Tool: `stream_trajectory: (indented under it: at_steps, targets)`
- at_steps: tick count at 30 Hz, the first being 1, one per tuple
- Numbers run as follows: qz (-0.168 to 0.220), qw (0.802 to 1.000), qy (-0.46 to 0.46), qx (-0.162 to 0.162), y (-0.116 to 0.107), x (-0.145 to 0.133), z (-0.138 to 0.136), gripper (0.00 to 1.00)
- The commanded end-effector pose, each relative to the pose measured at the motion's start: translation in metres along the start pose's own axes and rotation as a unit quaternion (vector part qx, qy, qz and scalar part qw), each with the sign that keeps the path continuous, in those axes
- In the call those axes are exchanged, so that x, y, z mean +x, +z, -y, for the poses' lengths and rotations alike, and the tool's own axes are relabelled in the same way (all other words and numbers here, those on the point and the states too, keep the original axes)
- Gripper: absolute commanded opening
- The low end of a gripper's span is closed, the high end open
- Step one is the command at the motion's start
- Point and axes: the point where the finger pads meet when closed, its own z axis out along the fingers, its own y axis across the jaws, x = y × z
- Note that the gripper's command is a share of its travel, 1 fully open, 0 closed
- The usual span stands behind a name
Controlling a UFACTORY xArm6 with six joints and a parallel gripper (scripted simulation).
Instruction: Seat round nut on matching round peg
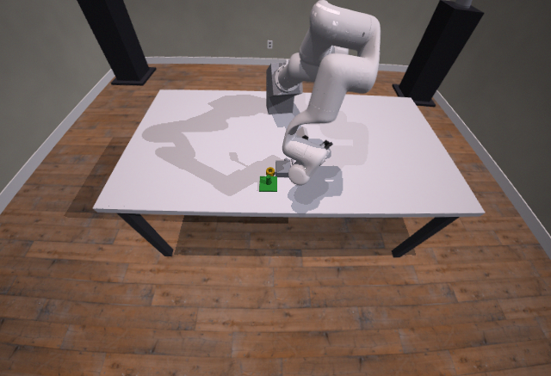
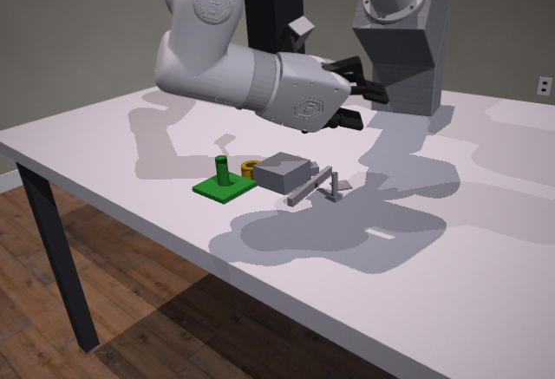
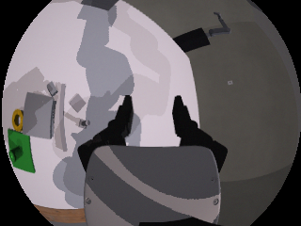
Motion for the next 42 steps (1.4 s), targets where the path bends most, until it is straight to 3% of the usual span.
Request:
stream_trajectory:
  at_steps: [1,6,10,22,23,25,32,40,42]
  targets:
    - [0.053,0.996,-0.064,0.011,-0.002,-0.014,0.006,0.60]
    - [0.112,0.983,-0.138,0.042,-0.008,-0.028,0.017,0.60]
    - [0.134,0.975,-0.167,0.058,-0.012,-0.033,0.023,0.60]
    - [0.228,0.897,-0.316,0.207,-0.043,-0.044,0.065,0.60]
    - [0.231,0.889,-0.326,0.222,-0.046,-0.043,0.069,0.60]
    - [0.231,0.889,-0.326,0.222,-0.046,-0.043,0.069,0.60]
    - [0.233,0.834,-0.380,0.326,-0.066,-0.030,0.098,0.60]
    - [0.197,0.778,-0.415,0.429,-0.084,-0.001,0.128,0.60]
    - [0.197,0.778,-0.415,0.429,-0.084,-0.001,0.128,0.60]
